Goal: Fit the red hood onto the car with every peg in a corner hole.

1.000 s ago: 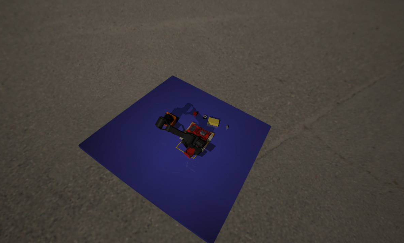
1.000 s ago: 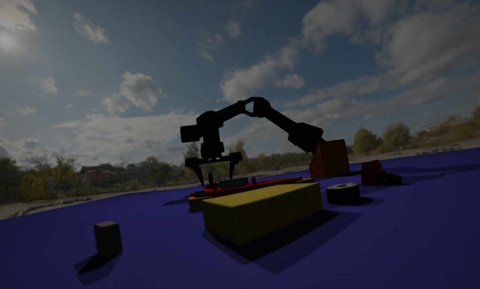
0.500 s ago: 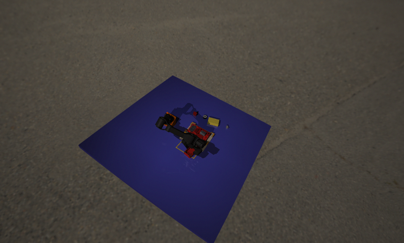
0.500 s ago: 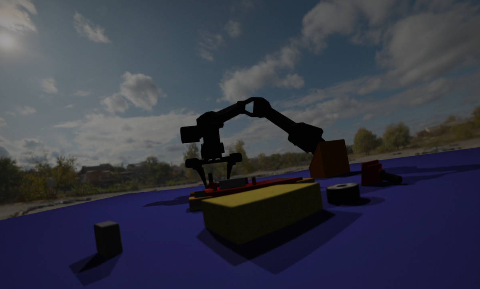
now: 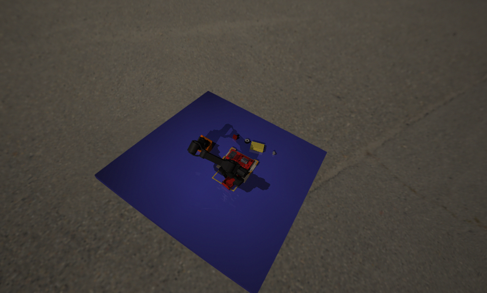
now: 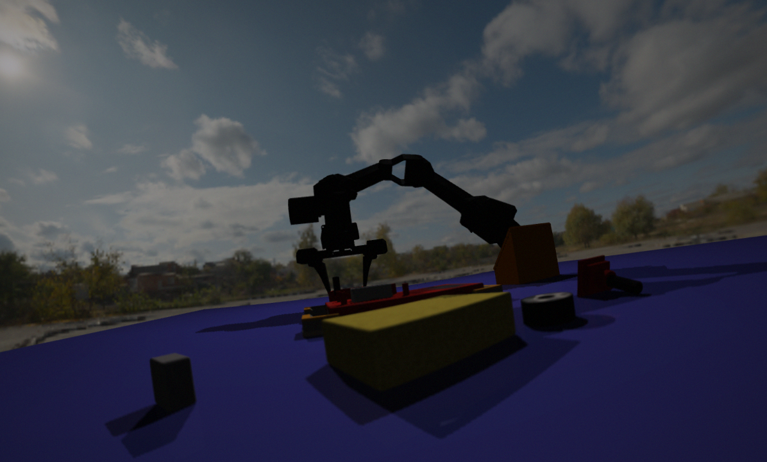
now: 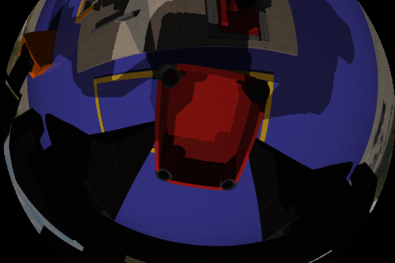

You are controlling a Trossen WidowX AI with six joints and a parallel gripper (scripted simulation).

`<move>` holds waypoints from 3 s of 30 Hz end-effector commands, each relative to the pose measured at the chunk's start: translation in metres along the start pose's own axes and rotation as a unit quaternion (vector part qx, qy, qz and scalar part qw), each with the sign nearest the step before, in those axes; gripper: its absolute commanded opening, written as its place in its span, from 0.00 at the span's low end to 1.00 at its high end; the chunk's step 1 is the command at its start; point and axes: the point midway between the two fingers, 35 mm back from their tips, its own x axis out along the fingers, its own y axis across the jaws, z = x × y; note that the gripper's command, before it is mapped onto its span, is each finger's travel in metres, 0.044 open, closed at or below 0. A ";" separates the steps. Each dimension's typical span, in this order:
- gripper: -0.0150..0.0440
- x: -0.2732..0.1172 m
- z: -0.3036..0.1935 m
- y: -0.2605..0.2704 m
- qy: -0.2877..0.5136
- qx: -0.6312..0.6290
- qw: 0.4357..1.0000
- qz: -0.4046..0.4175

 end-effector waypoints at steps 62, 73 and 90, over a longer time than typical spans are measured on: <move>0.25 -0.069 -0.007 0.005 0.000 -0.488 0.873 -0.003; 0.25 -0.070 -0.009 0.007 0.000 -0.610 0.792 -0.002; 0.25 -0.068 -0.010 0.008 -0.001 -0.705 0.709 -0.002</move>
